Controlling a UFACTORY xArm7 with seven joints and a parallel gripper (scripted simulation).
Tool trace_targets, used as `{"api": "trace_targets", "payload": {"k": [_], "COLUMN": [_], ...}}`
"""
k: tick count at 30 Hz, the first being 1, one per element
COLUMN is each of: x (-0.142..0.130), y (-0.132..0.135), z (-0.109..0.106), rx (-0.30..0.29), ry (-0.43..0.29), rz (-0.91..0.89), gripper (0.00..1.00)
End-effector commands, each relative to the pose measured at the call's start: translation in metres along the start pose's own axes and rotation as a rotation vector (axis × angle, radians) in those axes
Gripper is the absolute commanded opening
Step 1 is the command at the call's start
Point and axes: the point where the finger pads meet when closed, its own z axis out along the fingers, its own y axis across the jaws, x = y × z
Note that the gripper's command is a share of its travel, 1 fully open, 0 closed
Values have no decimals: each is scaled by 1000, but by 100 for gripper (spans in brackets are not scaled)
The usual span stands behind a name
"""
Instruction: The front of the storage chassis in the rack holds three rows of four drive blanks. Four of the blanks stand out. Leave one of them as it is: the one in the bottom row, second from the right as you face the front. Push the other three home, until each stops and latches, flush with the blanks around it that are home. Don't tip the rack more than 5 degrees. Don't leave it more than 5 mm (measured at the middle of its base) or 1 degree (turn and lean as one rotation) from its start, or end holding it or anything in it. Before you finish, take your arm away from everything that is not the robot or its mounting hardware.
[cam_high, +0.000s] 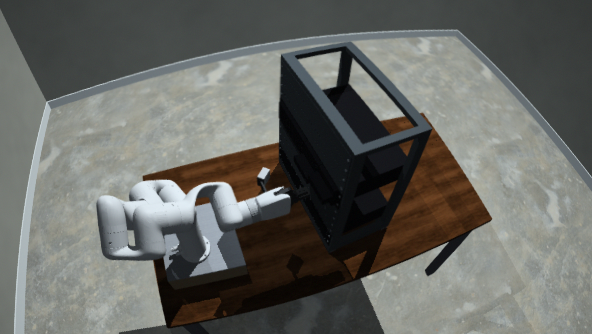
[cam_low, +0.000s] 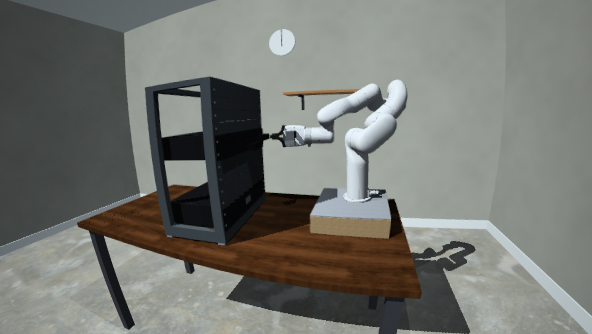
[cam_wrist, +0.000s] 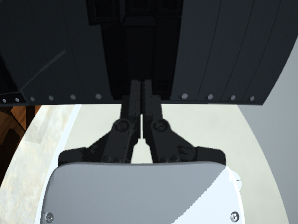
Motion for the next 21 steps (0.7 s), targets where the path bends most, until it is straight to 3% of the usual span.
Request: {"api": "trace_targets", "payload": {"k": [1, 21], "x": [-1, -2], "y": [0, 0], "z": [14, 18], "rx": [-4, -4], "ry": [-4, -4], "rz": [2, 2], "gripper": [0, 0]}}
